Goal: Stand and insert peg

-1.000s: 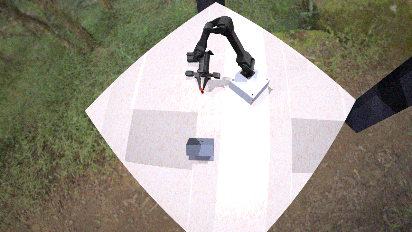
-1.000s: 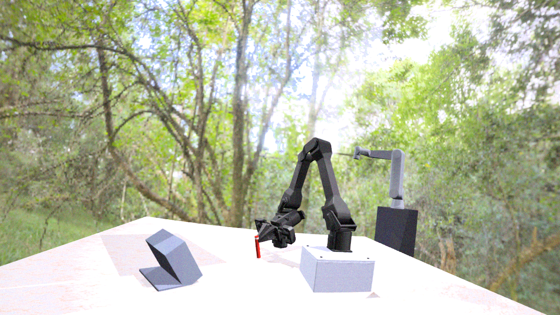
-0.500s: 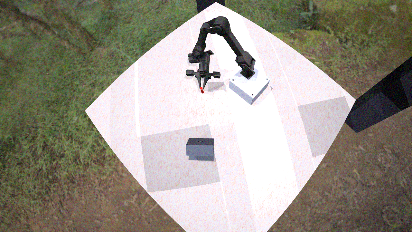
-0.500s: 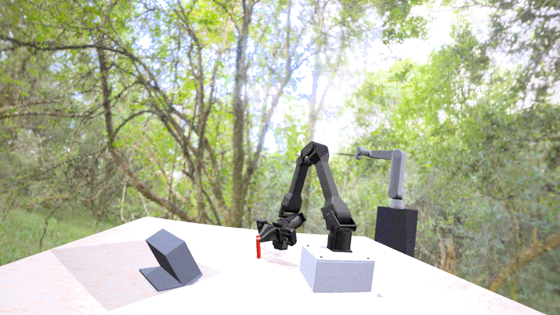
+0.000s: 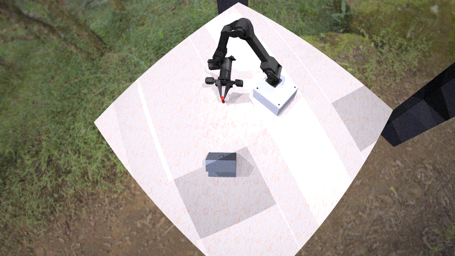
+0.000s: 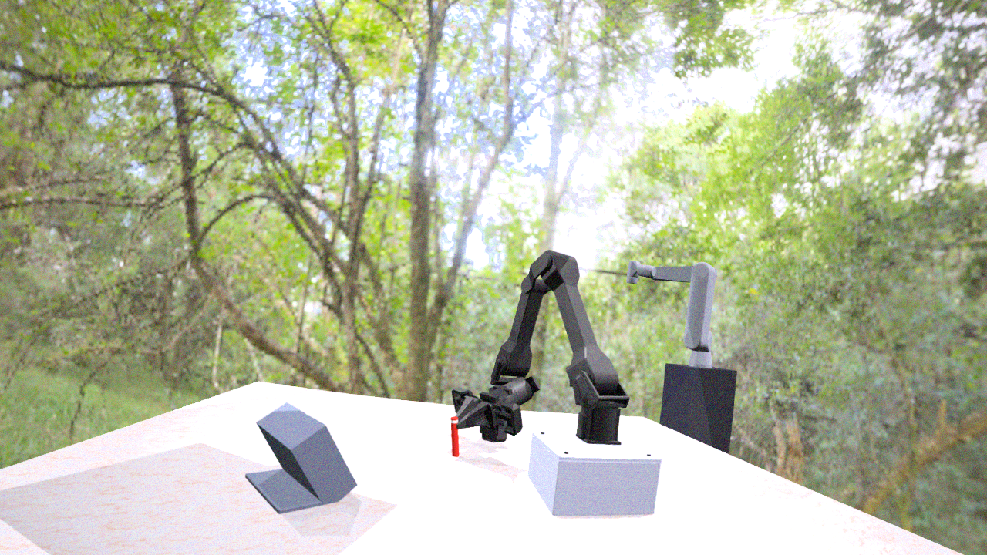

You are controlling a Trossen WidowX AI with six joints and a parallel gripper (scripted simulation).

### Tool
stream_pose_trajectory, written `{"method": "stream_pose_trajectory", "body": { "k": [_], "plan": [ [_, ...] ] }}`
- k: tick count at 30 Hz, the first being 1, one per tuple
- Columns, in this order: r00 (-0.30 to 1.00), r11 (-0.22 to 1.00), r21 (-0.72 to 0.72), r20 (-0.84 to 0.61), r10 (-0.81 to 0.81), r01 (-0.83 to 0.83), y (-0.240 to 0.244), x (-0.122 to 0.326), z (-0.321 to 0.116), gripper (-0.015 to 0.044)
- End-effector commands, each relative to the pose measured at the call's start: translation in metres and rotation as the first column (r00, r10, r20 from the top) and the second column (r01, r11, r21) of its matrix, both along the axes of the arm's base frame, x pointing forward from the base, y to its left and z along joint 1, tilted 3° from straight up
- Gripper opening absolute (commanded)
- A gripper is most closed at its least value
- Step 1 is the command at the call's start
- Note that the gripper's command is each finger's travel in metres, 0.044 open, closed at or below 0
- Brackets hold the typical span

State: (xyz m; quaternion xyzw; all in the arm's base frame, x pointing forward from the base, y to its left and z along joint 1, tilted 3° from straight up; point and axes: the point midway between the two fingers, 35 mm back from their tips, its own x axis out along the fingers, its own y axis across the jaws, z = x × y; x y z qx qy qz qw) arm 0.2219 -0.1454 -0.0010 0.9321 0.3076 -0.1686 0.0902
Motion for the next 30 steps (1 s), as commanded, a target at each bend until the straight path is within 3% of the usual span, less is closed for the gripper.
{"method": "stream_pose_trajectory", "body": {
  "k": [1,30],
  "plan": [
    [1.0,1.0,0.0,0.0,0.0,0.0,-0.0001,0.0,-0.0014,0.0051],
    [1.0,1.0,0.007,0.008,-0.006,0.006,-0.0067,-0.0038,-0.0027,0.0051]
  ]
}}
